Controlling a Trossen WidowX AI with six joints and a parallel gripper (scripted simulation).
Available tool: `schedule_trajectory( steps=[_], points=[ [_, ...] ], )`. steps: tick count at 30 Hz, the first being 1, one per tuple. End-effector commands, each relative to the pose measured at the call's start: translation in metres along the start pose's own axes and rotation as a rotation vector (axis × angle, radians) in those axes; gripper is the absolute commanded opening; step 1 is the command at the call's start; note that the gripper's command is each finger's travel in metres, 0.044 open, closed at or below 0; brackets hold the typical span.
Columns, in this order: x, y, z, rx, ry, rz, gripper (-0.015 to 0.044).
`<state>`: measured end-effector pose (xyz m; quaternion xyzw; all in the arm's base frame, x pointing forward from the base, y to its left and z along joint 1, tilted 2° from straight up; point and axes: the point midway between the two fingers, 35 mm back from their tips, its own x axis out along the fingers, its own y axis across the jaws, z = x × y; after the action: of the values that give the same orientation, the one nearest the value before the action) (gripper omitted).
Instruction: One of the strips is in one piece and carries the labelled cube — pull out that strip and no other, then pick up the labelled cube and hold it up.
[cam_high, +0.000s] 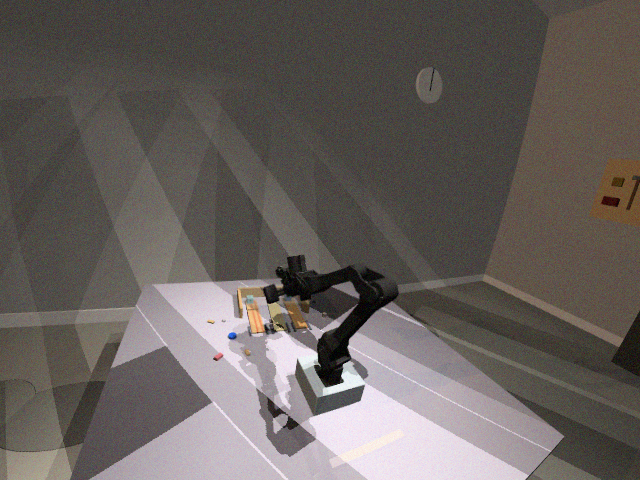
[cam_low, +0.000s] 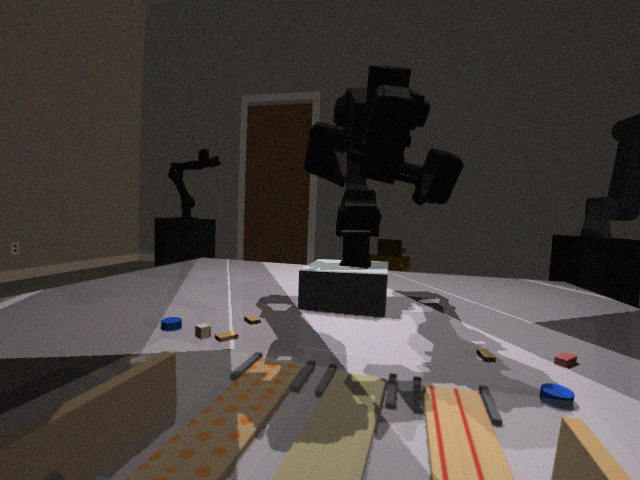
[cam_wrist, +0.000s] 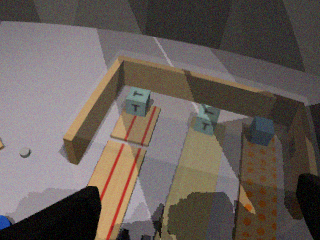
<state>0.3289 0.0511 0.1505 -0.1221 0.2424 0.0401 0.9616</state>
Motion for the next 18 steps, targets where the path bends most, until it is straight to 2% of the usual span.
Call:
schedule_trajectory(
  steps=[1, 18],
  points=[
    [-0.0077, -0.0284, -0.0138, 0.206, 0.080, 0.025, 0.0400],
    [-0.0081, -0.0297, -0.0146, 0.217, 0.084, 0.025, 0.0400]
  ],
)
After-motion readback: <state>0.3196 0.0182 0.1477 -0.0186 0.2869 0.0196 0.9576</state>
